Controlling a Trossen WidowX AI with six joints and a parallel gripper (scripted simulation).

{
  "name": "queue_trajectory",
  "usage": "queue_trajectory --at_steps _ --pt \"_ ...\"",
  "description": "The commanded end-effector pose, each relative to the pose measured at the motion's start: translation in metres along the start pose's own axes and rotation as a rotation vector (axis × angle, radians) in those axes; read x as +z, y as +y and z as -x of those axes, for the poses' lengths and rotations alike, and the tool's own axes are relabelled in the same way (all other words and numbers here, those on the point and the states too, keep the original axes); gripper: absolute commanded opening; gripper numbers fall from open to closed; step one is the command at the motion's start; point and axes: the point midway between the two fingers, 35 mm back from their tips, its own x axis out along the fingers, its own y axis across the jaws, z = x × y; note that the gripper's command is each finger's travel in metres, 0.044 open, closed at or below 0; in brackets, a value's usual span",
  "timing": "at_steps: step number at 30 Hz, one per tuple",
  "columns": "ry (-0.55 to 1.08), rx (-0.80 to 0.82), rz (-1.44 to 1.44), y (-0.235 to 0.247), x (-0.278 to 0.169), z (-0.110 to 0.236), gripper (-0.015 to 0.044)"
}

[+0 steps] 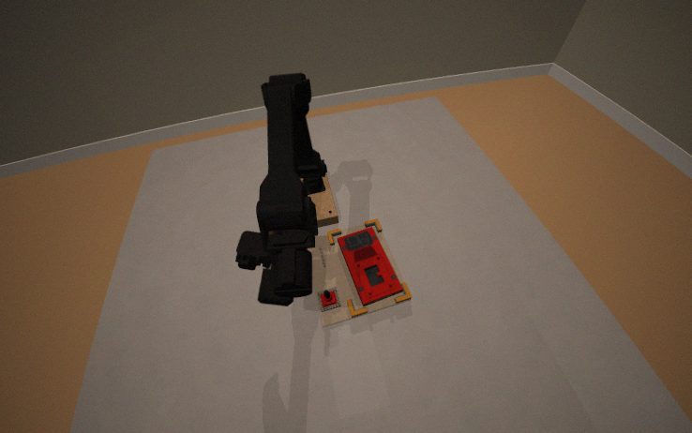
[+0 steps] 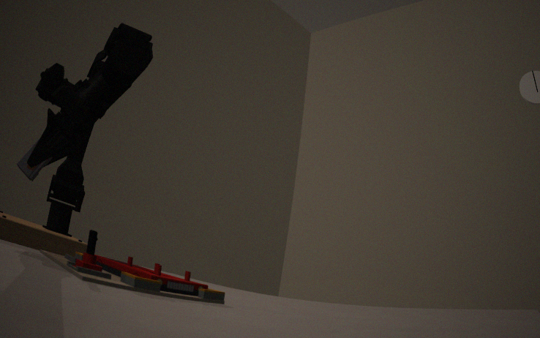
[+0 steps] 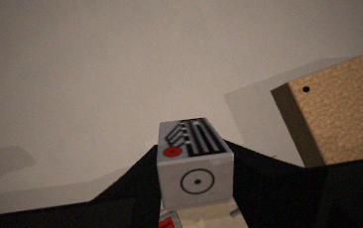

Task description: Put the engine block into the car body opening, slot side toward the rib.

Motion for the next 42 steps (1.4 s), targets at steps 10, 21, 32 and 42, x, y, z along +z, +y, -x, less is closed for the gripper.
queue_trajectory --at_steps 10,21,32,42 --pt "-0.248 0.018 -0.004 0.0 -0.013 -0.008 0.0" --pt "-0.248 0.018 -0.004 0.0 -0.026 -0.033 0.0" --pt "-0.248 0.018 -0.004 0.0 -0.039 -0.057 0.0" --pt "-0.248 0.018 -0.004 0.001 -0.051 -0.079 0.0"
